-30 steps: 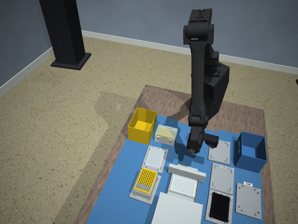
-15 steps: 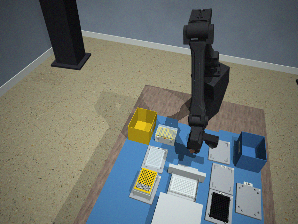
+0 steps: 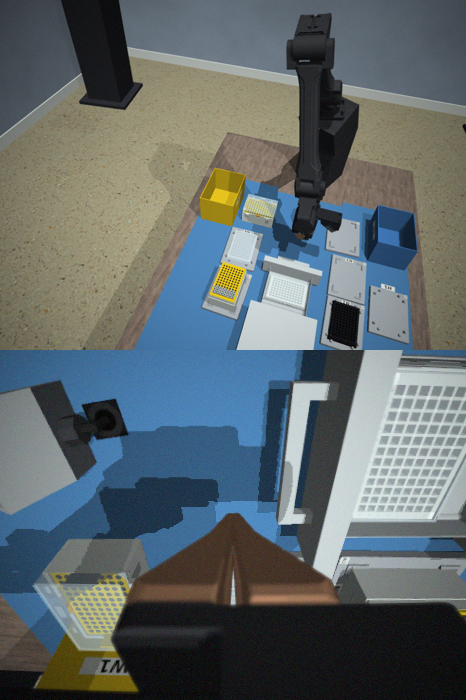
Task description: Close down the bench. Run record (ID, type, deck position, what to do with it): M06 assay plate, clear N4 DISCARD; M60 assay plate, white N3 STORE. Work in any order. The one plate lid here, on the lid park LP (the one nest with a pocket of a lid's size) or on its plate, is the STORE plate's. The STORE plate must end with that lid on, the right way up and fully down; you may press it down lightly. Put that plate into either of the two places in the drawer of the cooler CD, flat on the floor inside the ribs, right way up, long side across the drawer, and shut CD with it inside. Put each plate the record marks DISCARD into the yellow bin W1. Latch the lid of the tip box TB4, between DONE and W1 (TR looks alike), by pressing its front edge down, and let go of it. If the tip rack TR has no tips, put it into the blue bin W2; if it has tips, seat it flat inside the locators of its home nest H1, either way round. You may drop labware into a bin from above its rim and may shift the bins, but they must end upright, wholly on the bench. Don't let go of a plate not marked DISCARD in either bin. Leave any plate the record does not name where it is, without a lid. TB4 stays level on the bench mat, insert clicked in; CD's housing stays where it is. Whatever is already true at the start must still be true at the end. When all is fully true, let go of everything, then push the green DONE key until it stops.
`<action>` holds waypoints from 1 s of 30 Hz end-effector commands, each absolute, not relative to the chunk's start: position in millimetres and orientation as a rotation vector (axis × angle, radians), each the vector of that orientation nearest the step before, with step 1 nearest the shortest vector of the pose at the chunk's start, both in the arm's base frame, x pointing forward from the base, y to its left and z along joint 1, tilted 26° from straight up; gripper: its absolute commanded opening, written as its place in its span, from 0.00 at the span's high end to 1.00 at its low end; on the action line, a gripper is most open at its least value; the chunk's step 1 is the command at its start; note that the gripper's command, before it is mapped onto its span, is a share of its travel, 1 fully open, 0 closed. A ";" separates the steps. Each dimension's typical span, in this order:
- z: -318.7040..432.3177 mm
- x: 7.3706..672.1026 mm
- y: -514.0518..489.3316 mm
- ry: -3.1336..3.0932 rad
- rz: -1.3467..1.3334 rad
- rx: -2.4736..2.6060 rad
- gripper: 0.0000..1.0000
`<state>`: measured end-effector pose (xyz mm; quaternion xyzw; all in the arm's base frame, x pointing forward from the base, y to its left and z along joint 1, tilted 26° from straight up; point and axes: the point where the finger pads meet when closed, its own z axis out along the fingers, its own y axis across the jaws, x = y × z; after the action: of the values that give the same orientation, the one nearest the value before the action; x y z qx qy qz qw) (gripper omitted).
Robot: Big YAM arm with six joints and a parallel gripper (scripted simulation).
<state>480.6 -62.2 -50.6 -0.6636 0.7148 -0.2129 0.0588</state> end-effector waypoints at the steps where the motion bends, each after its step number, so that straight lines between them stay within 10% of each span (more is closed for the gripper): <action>1: -43.3 486.5 -61.7 2.146 -0.662 -1.999 1.00; 30: -69.2 497.8 -73.4 2.150 -0.665 -1.998 1.00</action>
<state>485.1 -67.2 -69.7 -0.6630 0.7155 -0.2125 0.0585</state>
